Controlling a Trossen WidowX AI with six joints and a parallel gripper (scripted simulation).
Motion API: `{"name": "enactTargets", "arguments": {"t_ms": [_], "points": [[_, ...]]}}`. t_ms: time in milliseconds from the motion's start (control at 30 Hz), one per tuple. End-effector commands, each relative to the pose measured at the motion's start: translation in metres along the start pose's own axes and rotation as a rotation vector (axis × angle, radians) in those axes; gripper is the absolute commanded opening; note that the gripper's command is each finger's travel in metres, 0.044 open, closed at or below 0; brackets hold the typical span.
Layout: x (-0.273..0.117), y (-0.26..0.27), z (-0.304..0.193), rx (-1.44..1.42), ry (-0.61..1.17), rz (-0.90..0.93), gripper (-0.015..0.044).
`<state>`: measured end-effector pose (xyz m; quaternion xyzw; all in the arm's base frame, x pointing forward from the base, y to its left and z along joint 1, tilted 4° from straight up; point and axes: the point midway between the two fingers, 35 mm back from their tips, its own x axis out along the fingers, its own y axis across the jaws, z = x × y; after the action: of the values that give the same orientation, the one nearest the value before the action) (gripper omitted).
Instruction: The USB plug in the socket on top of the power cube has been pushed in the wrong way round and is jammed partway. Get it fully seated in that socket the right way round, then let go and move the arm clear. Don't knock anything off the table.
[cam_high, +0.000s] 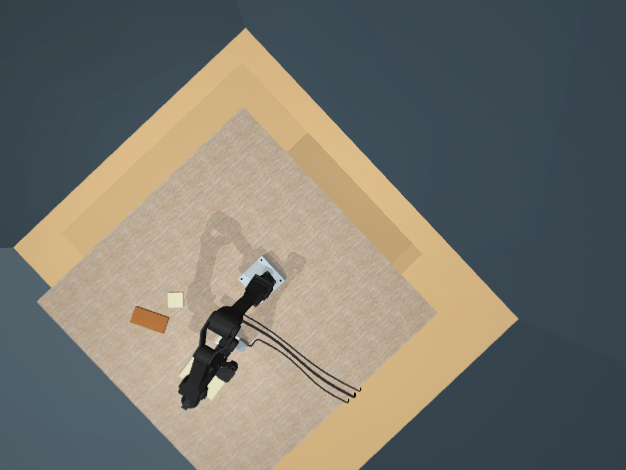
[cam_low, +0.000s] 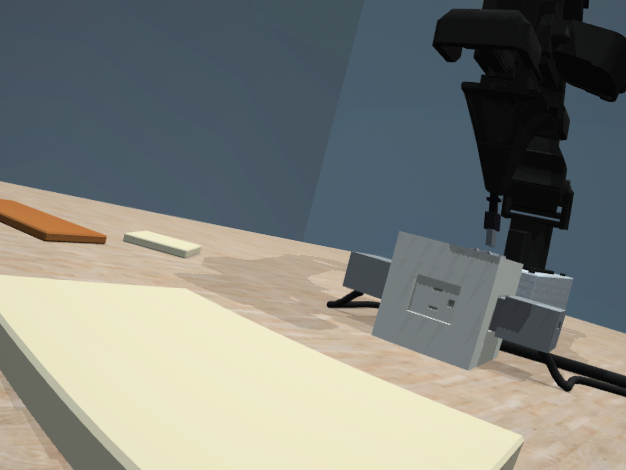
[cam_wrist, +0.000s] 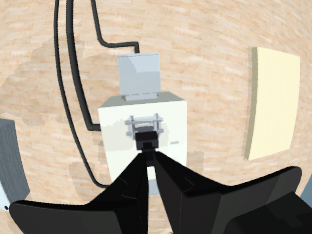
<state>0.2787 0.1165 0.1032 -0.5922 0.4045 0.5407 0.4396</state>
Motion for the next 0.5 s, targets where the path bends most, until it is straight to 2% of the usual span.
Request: {"name": "enactTargets", "arguments": {"t_ms": [0,467], "points": [[-0.0034,0.0004,0.0000,0.002,0.000,-0.001,0.0000],[-0.0127,0.0003,0.0001,0.002,0.000,-0.001,0.0000]]}}
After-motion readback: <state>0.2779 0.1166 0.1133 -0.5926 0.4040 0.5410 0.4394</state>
